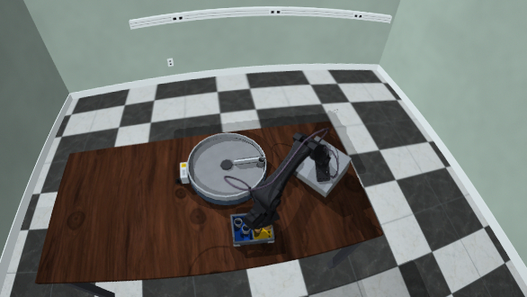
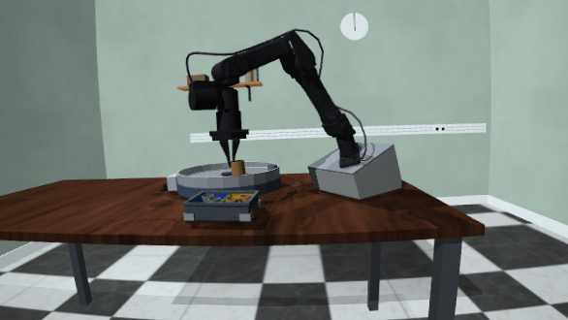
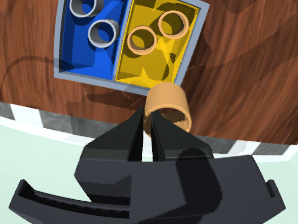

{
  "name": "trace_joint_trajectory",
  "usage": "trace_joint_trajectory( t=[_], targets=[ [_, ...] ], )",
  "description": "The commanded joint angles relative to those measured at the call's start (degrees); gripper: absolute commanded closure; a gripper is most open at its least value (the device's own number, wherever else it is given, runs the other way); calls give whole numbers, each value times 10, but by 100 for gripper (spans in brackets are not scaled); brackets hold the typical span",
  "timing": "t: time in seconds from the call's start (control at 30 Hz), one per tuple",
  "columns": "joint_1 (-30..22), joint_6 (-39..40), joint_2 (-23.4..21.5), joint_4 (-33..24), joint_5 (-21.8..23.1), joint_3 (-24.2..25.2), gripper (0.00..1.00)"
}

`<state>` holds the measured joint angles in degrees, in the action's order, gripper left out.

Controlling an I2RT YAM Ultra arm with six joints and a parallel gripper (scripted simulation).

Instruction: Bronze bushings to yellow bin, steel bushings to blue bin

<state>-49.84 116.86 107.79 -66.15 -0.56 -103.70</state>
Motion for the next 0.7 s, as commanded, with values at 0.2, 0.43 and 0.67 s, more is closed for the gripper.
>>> trace_joint_trajectory(
  t=[0.2,0.43,0.67],
  targets=[
    [3,0,21,73,-4,60,100],
    [5,-1,18,114,-4,70,100],
    [6,-1,29,120,-3,77,100]
  ],
)
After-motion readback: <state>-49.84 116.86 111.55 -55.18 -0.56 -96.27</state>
